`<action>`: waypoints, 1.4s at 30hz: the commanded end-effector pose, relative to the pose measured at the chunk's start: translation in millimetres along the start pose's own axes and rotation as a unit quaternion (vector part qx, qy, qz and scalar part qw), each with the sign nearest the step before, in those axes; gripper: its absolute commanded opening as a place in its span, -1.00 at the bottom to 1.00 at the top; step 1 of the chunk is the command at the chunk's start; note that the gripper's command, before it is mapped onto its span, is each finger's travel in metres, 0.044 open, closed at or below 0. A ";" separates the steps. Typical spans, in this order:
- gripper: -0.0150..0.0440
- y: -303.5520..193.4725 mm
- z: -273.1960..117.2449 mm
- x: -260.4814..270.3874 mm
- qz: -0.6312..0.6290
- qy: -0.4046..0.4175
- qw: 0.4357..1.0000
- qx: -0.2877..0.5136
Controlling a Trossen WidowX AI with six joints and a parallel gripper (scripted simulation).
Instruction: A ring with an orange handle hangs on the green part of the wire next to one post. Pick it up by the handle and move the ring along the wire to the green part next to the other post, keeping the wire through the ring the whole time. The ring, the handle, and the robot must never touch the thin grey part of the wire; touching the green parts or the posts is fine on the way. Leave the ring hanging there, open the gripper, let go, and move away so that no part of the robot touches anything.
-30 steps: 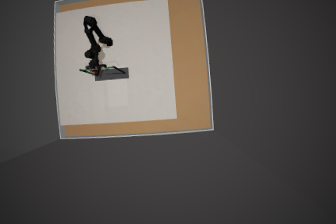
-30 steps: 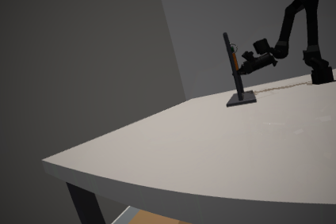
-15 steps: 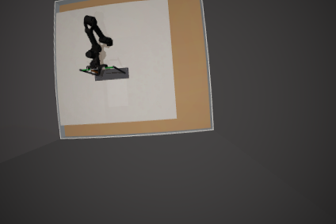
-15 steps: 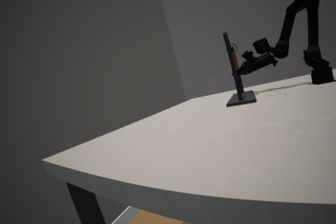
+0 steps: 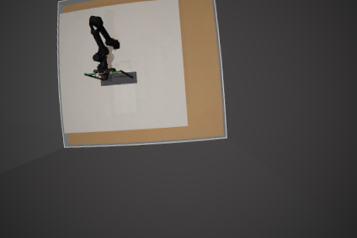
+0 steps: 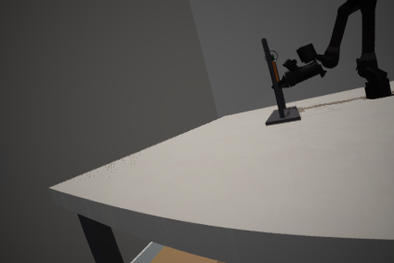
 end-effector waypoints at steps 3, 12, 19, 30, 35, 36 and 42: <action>-1.00 1.7 -0.4 5.3 0.001 -0.003 1.000 0.000; -1.00 3.1 -0.3 12.5 -0.006 -0.008 1.000 0.001; -1.00 4.1 -0.3 17.5 -0.015 -0.014 1.000 0.003; -1.00 5.0 0.4 25.9 -0.025 -0.019 0.999 0.005; -1.00 5.4 0.8 30.8 -0.023 -0.015 1.000 0.004; -1.00 5.4 0.9 31.8 -0.022 -0.014 1.000 0.004; -1.00 6.1 1.5 39.3 -0.012 -0.003 1.000 0.003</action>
Point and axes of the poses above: the point midway between the two fingers, 35 mm back from their tips, its own z axis out along the fingers, its own x axis across the jaws, y = z × x, the point moved 6 cm from there along -z, back along the fingers, and after that the axes turned 9 degrees about -z, right-handed, at the moved point
